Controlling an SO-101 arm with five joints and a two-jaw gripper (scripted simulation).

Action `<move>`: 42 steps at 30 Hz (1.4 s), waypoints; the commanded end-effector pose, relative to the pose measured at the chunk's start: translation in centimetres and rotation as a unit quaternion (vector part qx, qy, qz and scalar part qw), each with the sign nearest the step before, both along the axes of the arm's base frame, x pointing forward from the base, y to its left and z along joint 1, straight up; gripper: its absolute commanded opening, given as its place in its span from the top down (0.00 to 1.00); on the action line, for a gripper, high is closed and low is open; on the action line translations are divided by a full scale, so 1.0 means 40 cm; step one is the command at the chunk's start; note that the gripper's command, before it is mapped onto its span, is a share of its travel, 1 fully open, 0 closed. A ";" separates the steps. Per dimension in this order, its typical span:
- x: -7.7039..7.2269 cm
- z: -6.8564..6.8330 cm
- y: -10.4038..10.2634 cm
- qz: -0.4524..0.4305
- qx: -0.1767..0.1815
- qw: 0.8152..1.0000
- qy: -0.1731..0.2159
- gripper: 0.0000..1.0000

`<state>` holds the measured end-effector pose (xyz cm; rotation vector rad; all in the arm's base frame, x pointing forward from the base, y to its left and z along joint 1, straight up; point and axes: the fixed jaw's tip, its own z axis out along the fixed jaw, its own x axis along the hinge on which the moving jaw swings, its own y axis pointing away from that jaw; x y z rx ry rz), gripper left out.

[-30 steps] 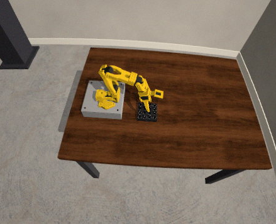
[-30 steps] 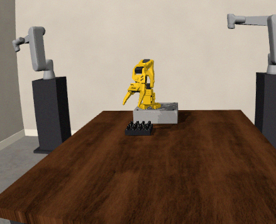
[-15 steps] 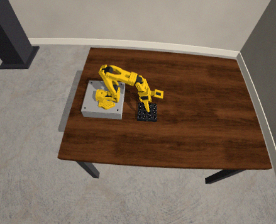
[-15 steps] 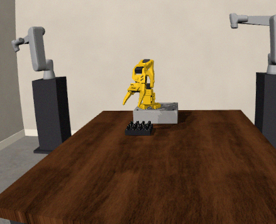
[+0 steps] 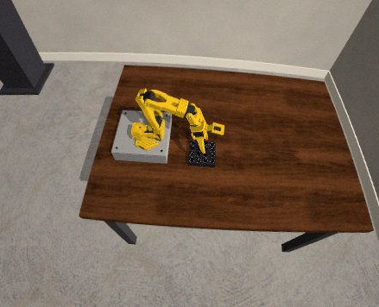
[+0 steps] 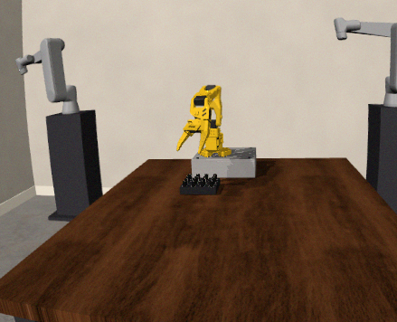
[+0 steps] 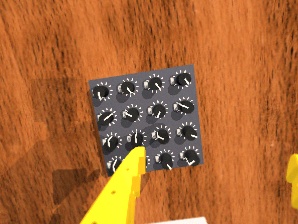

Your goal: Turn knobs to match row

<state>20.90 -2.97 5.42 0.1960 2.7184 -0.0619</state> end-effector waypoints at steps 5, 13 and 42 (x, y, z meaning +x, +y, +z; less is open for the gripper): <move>0.006 0.000 0.000 -0.002 0.001 1.000 -0.003 0.60; 0.006 0.000 0.000 -0.002 0.001 1.000 -0.003 0.60; 0.014 -0.001 0.004 0.003 0.000 1.000 -0.009 0.60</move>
